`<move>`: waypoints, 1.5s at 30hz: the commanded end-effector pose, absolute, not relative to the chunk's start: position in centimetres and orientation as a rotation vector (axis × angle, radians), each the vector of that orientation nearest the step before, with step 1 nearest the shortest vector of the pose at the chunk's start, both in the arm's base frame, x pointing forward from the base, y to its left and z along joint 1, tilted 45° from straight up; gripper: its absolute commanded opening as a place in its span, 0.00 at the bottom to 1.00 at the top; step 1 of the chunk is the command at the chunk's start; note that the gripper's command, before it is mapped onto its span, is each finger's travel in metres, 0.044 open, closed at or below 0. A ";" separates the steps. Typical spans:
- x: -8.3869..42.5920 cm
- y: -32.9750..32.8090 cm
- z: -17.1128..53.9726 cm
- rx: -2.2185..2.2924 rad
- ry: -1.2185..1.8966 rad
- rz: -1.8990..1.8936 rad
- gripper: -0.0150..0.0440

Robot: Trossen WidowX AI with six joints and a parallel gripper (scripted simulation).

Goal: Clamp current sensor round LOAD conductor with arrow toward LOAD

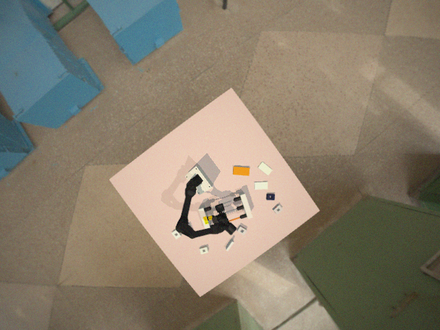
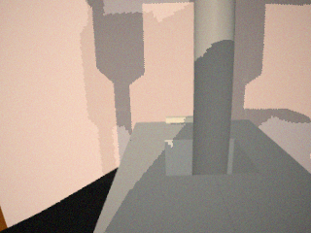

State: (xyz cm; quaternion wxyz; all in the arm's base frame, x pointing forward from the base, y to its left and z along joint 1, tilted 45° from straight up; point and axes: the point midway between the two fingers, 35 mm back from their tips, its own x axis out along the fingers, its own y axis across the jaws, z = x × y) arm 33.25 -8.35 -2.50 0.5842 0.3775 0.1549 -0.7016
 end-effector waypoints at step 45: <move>33.6 -0.6 5.0 0.890 0.354 -1.632 1.00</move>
